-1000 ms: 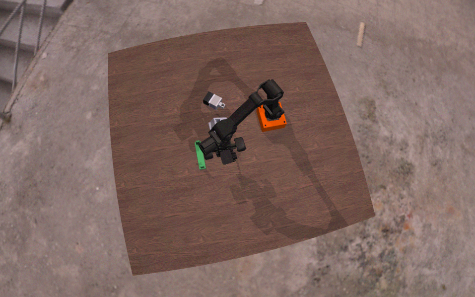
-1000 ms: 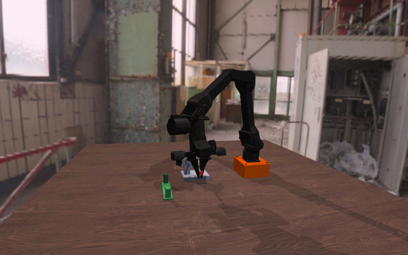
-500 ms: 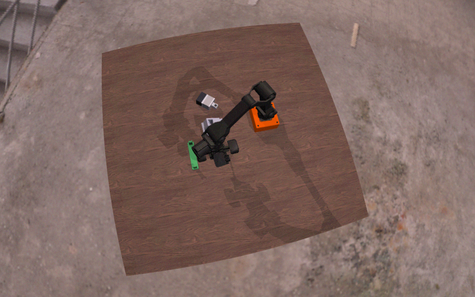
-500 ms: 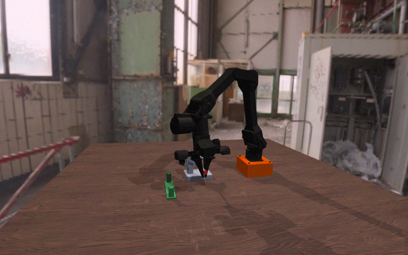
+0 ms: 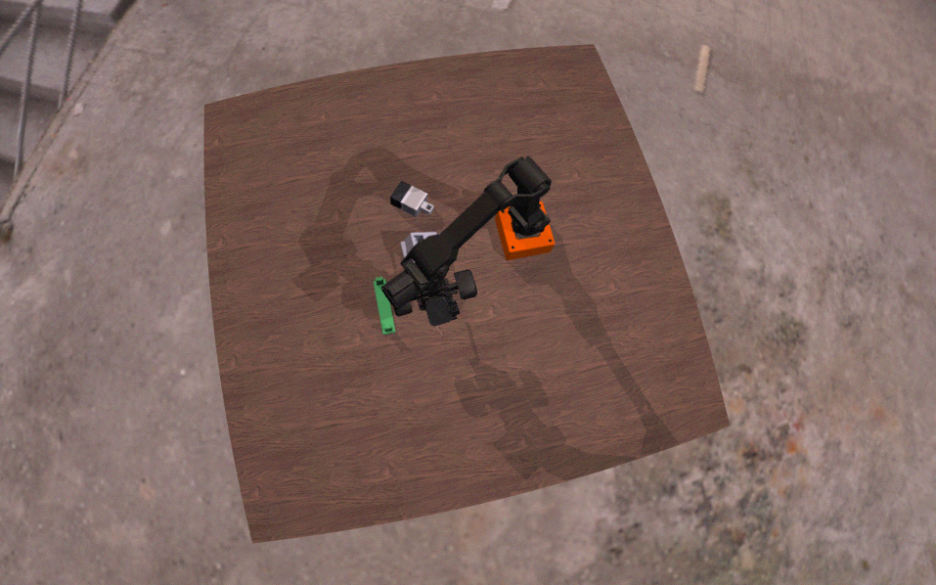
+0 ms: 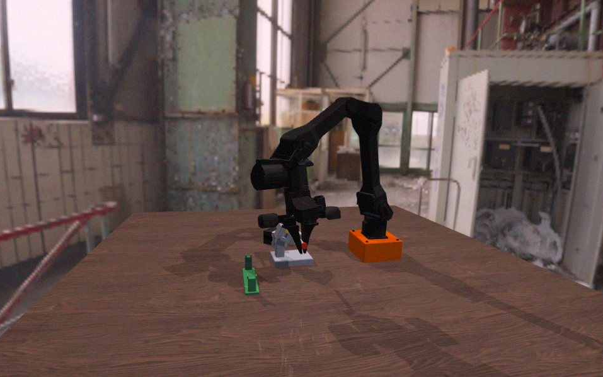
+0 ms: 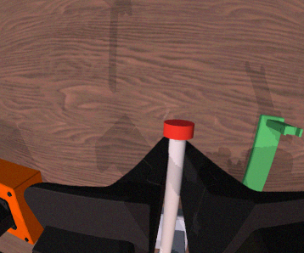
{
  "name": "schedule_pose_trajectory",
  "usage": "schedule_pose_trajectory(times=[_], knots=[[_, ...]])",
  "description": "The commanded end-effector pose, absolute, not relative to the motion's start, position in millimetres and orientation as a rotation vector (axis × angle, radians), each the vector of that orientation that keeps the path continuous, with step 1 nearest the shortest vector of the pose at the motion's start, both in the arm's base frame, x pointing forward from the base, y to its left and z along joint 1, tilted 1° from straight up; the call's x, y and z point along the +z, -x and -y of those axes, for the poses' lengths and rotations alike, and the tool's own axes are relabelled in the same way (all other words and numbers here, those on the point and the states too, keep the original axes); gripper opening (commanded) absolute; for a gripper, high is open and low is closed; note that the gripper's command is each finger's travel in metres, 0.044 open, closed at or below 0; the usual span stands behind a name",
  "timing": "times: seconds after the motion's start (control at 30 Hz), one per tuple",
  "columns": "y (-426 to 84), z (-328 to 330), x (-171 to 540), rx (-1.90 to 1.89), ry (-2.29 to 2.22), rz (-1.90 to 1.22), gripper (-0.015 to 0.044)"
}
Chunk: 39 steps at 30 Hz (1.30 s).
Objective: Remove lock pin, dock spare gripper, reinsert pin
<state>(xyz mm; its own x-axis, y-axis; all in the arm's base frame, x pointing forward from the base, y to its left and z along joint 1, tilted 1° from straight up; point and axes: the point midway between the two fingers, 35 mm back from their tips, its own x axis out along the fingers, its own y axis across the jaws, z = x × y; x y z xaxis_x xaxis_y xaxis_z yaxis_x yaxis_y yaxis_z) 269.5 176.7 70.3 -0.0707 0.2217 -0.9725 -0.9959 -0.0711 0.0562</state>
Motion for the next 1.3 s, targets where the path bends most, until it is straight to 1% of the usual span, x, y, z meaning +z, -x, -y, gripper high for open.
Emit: schedule_pose_trajectory(times=[0.0, 0.2, 1.27], knots=[[-269.4, -176.7, 69.4, 1.402, 1.055, -1.055, 0.0], [-271.3, -177.6, 70.0, 1.401, 1.054, -1.055, 0.0], [-359.2, -219.5, 84.6, 1.37, 1.031, -1.061, 0.0]])
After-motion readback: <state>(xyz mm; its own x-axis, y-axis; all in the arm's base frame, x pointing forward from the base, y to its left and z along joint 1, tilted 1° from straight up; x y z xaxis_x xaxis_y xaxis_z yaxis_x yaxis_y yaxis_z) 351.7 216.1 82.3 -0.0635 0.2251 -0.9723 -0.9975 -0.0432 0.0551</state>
